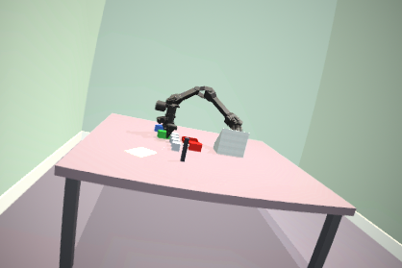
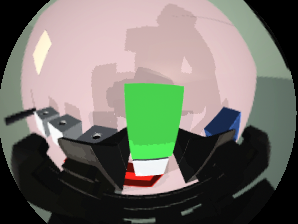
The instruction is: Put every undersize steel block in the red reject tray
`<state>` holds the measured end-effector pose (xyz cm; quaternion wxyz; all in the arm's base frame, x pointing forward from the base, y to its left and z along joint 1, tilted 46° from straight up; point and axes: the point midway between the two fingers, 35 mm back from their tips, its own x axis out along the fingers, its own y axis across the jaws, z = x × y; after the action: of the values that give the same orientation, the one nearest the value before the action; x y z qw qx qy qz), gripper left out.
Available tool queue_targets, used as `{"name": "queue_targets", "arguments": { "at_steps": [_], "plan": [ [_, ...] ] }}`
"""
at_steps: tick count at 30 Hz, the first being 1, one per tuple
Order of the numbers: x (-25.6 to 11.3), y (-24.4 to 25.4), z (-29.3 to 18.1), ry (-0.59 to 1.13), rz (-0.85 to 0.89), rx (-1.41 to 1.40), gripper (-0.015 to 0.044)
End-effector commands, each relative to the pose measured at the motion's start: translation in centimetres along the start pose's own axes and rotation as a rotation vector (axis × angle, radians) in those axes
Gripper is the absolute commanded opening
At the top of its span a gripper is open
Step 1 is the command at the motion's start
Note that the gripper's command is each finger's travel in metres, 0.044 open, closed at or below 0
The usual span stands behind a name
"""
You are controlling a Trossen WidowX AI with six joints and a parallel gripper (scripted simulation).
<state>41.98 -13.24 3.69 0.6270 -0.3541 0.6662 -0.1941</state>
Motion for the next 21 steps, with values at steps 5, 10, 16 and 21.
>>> {"name": "queue_targets", "arguments": {
  "at_steps": [5, 10, 16, 21],
  "plan": [
    [-0.27, -0.09, 0.44, -0.008, -0.002, 0.005, 0.0000],
    [-0.22, -0.10, 0.84, -0.008, -0.002, 0.005, 0.0000],
    [-0.20, -0.11, 0.97, -0.008, -0.002, 0.005, 0.0000],
    [-0.20, -0.09, 1.05, -0.008, -0.002, 0.005, 0.0000]
  ]
}}
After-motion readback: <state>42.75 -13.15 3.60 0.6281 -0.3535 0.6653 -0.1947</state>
